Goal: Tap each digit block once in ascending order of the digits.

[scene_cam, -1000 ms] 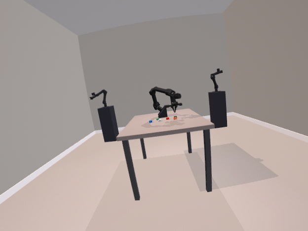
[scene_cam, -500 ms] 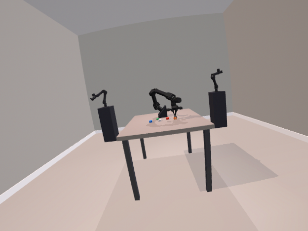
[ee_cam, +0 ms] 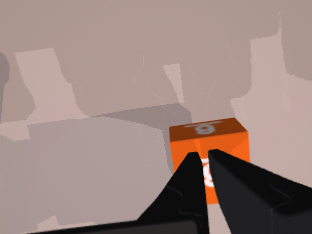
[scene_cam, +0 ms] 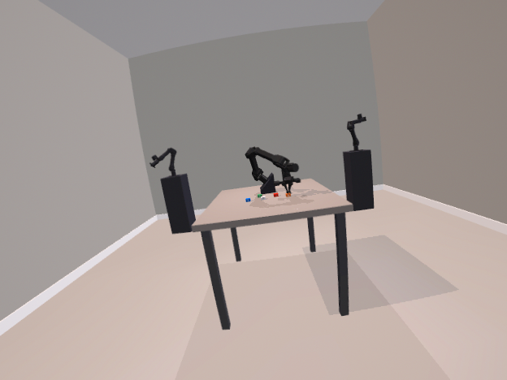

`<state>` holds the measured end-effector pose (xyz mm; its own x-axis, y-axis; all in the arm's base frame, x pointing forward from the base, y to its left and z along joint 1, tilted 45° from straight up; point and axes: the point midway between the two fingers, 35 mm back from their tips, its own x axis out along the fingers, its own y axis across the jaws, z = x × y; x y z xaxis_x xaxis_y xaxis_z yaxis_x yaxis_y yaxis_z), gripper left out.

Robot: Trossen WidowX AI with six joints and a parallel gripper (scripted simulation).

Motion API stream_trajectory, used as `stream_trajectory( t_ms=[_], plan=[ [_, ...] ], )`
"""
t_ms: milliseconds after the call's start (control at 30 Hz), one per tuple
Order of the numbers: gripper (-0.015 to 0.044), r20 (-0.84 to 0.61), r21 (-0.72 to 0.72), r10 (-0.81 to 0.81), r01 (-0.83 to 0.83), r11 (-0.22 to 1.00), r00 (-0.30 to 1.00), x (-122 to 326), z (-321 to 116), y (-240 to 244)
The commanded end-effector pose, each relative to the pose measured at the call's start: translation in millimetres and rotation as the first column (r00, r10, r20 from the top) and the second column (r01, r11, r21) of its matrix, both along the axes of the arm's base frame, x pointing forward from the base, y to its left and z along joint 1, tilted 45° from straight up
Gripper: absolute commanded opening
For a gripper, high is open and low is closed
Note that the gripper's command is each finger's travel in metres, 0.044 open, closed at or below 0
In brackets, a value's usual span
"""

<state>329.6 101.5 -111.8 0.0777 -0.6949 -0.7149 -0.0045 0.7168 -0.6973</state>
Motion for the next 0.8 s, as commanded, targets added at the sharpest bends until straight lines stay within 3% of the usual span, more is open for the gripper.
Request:
stream_trajectory(
  t_ms=[0, 333, 533, 767],
  plan=[
    [0.0020, -0.007, -0.007, 0.004, -0.004, 1.000, 1.000, -1, -2, -3],
    [0.0020, -0.007, -0.006, 0.004, -0.004, 1.000, 1.000, -3, 21, 20],
    [0.0020, -0.009, -0.003, 0.004, -0.004, 1.000, 1.000, -9, 75, 73],
    [0.0020, -0.009, -0.002, 0.004, -0.004, 1.000, 1.000, -8, 86, 68]
  ],
)
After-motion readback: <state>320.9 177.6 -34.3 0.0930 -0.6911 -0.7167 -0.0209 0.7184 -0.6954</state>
